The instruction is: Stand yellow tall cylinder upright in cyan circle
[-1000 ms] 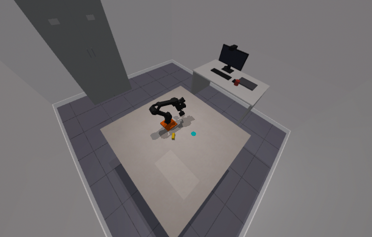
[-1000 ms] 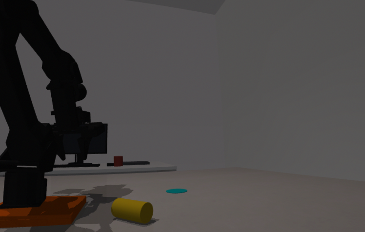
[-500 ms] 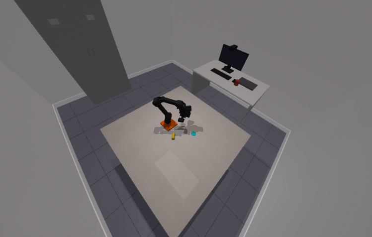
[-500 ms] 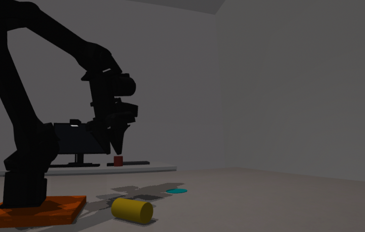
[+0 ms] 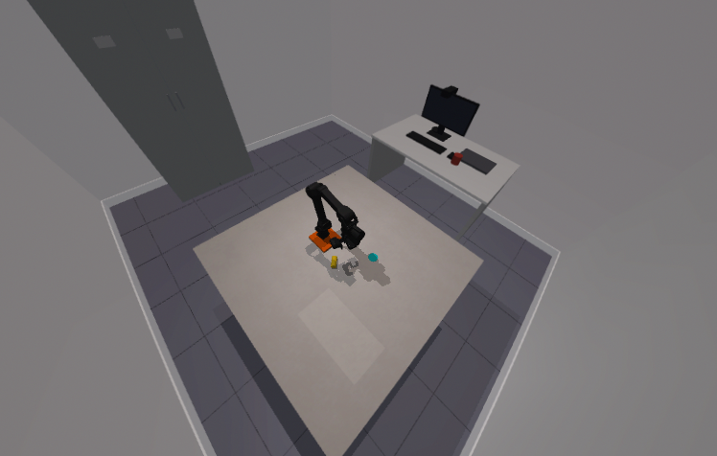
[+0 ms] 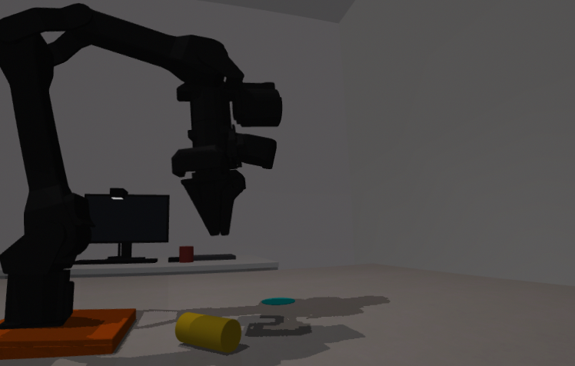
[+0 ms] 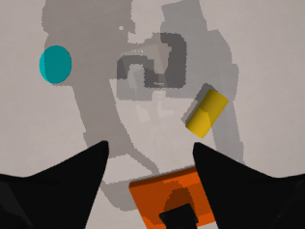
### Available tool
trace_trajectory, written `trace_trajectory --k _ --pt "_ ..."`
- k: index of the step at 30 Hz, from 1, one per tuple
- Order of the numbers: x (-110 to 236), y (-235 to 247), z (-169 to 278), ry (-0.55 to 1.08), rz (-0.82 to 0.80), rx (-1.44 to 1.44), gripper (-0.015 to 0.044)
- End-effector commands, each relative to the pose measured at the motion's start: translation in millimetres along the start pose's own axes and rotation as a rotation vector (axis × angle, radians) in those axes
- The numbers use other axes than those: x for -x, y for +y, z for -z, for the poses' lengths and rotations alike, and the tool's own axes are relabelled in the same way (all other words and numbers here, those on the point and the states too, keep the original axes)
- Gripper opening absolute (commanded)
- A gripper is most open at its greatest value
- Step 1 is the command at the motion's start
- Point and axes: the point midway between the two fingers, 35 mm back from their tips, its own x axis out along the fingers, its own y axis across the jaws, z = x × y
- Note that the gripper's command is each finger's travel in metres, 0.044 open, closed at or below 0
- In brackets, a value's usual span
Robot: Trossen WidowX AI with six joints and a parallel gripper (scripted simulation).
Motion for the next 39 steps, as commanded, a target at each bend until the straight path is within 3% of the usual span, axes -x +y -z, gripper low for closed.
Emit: trace_trajectory --k 1,8,14,22,26,34,39 --pt "1.9 -31.0 -13.2 0.03 0.014 -0.187 0.0309" --pt "5.3 -93.7 -24.6 0.077 0.036 -0.511 0.0309" --pt "3.1 -95.5 -25.0 0.079 0.037 -0.52 0.0309" --pt "-96.3 -97.1 -17.7 0.079 0.036 -0.52 0.0309" --pt "-104.6 -97.0 -15.0 0.079 0.036 -0.52 0.0309" --pt "-104.6 -97.0 -15.0 0.079 0.036 -0.52 0.0105" --pt "-104.2 -96.6 -16.2 0.073 0.035 -0.515 0.0105"
